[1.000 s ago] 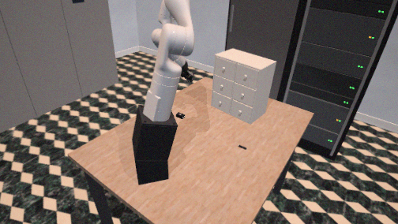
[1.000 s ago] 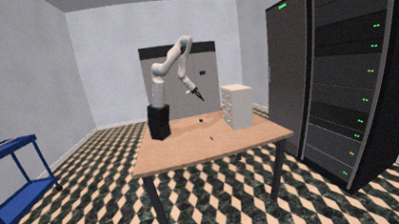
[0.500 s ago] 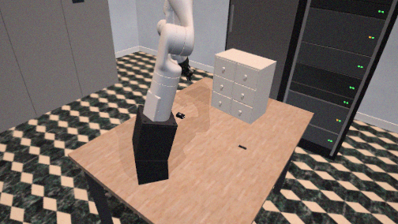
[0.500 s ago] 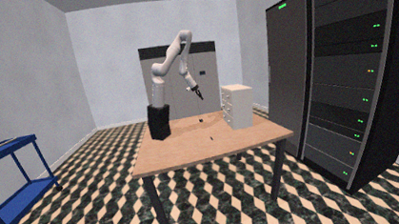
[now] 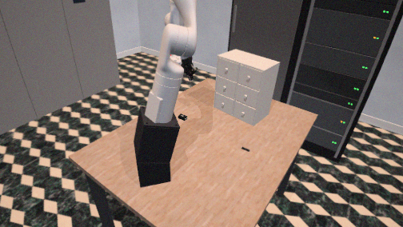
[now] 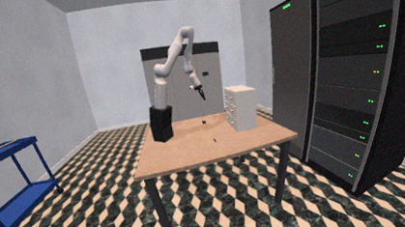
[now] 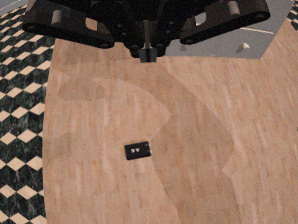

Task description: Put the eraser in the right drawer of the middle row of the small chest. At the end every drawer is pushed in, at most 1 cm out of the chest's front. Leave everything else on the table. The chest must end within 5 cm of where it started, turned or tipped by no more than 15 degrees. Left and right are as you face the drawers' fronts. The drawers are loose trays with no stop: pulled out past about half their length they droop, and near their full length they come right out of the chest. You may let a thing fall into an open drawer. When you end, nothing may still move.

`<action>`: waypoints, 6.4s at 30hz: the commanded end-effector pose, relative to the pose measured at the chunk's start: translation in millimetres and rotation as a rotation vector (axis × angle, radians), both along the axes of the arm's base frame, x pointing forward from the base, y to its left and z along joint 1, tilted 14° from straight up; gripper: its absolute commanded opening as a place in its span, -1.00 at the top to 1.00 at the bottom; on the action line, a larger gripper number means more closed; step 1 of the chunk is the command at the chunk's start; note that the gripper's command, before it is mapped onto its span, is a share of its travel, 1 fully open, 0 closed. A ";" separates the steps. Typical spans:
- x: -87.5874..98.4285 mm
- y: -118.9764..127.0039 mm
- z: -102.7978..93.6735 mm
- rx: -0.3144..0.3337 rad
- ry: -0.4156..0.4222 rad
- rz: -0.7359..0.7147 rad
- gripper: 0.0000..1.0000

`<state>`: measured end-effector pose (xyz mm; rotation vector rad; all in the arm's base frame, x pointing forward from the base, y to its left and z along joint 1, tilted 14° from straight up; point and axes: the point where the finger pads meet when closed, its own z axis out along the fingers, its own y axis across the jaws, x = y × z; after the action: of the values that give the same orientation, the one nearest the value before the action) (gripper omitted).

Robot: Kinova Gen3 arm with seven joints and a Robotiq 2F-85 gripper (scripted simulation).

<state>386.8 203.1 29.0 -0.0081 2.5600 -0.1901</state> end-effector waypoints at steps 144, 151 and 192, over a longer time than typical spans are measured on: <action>-27.6 7.5 28.2 0.024 0.355 -0.047 -1.00; -27.6 7.5 28.2 0.024 0.355 -0.047 -1.00; -27.6 7.5 28.2 0.024 0.355 -0.047 -1.00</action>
<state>359.0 210.1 56.5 0.0309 2.9196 -0.1921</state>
